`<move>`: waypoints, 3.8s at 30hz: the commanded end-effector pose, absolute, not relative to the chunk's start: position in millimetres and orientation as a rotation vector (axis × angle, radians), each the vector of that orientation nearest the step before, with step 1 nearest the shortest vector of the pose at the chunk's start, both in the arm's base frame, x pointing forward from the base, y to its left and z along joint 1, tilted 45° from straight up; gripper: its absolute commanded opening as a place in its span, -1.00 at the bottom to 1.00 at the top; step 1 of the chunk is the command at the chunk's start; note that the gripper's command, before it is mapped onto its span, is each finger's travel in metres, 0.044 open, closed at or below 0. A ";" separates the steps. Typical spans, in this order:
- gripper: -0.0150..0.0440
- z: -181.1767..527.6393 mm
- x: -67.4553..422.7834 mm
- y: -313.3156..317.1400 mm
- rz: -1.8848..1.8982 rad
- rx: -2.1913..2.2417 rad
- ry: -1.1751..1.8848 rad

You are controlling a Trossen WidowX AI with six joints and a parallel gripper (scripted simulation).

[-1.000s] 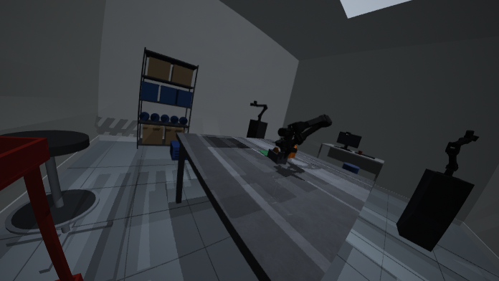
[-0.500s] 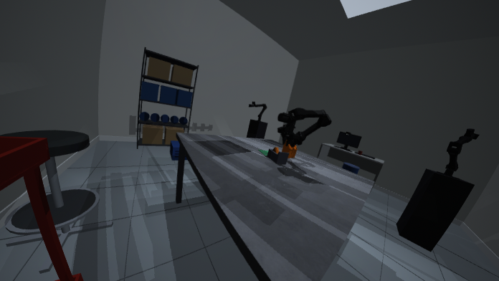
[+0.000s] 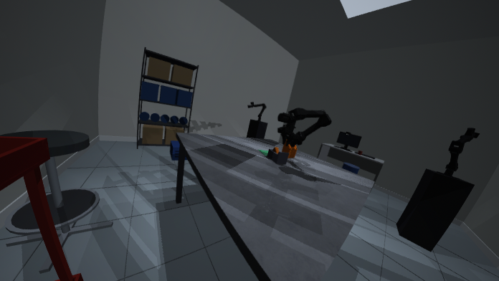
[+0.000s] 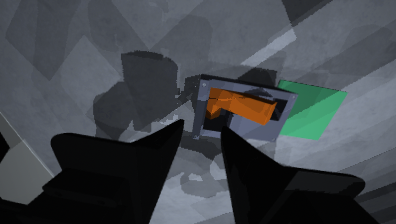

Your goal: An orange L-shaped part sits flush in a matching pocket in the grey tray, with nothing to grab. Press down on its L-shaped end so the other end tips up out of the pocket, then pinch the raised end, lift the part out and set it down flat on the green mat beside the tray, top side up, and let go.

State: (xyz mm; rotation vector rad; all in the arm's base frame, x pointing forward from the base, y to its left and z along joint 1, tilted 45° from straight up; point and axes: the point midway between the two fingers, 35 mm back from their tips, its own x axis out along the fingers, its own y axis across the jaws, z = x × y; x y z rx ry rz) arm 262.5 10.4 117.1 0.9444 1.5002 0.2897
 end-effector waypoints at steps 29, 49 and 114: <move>0.46 66.0 240.2 -43.4 1.227 -0.332 0.828; 0.46 43.6 243.4 -21.3 1.227 -0.332 0.827; -0.49 21.1 247.2 0.4 1.227 -0.336 0.826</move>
